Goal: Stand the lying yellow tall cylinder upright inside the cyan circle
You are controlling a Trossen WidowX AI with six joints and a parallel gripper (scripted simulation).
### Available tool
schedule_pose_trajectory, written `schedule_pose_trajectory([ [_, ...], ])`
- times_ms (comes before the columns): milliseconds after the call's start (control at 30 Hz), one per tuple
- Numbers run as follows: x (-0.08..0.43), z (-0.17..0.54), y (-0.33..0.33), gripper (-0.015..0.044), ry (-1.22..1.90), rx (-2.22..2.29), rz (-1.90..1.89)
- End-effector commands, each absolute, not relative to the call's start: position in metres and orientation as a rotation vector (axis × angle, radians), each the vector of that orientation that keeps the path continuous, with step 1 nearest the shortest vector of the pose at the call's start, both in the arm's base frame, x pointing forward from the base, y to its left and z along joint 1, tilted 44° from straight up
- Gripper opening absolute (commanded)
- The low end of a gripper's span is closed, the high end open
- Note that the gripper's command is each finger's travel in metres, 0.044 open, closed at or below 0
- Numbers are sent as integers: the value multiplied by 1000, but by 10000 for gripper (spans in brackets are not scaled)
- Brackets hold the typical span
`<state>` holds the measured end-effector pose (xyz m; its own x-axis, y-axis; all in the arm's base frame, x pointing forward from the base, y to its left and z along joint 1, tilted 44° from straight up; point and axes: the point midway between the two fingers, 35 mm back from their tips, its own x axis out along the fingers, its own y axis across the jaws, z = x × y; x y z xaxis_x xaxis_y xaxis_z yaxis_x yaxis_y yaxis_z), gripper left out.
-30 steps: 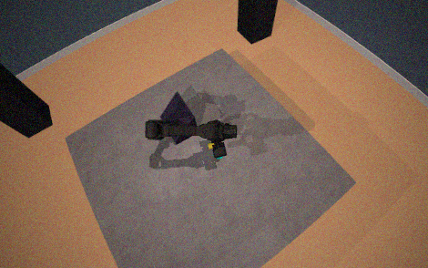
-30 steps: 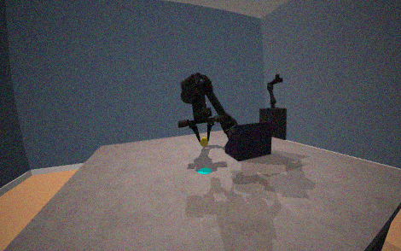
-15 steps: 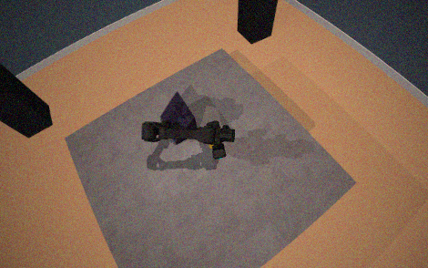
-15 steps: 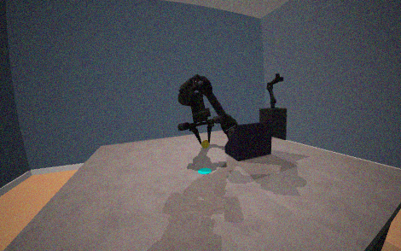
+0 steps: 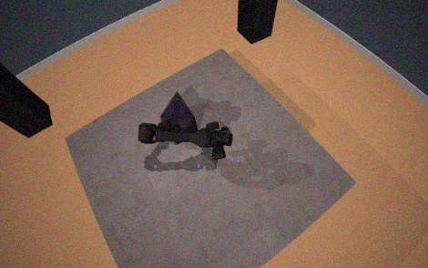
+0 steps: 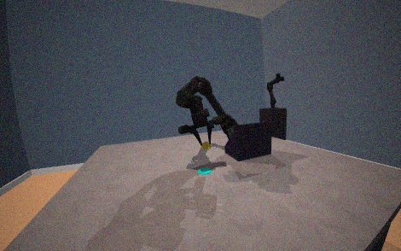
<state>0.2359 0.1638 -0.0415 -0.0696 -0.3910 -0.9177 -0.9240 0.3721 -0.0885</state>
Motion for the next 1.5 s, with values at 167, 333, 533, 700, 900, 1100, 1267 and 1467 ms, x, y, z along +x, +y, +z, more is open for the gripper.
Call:
schedule_pose_trajectory([
  [167,235,-45,163,105,1620,-1131,736],
  [333,235,-46,162,105,1600,-1102,761],
  [533,235,-47,161,105,1575,-1067,789],
  [700,235,-48,161,105,1552,-1040,813],
  [900,235,-49,160,105,1522,-1008,840],
  [1100,236,-50,160,105,1491,-978,866],
  [1267,236,-50,159,105,1463,-954,888],
  [1467,236,-50,159,105,1428,-927,912],
])
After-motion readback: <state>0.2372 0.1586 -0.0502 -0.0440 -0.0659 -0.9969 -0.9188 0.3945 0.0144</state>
